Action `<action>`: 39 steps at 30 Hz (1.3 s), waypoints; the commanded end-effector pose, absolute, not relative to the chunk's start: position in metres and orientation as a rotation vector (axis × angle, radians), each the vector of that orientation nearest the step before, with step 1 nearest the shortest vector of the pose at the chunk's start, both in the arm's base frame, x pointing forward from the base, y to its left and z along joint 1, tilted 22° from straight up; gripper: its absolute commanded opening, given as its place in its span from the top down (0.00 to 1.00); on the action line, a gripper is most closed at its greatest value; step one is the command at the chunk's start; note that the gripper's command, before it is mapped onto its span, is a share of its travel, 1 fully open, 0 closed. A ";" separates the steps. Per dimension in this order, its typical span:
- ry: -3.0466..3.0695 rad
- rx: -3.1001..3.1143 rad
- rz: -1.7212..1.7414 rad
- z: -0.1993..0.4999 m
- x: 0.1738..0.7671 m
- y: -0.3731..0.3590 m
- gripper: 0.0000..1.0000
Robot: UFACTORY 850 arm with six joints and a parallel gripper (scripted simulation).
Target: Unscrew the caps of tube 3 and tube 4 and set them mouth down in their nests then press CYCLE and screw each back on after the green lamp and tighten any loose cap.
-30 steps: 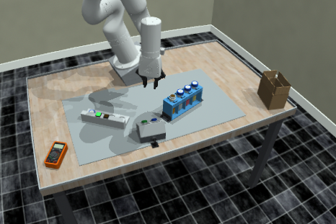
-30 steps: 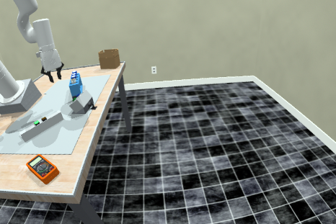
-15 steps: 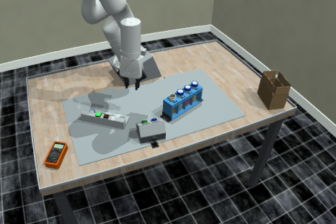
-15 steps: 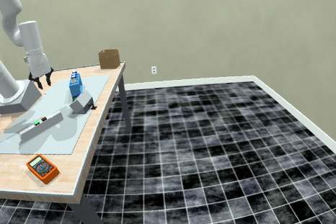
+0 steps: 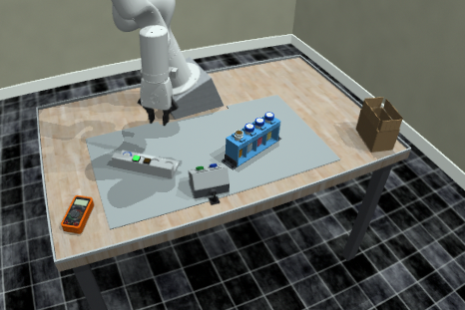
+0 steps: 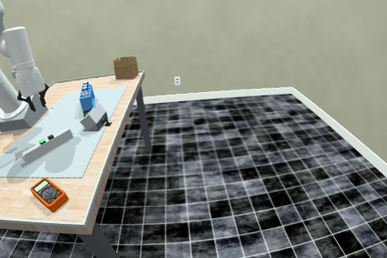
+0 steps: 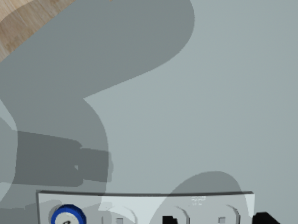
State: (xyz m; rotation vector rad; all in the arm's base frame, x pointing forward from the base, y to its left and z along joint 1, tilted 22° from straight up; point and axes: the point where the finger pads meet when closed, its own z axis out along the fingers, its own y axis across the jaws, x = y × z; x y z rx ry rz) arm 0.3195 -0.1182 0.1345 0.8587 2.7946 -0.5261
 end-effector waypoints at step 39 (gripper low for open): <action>2.801 0.858 -0.519 0.142 0.292 -0.246 0.54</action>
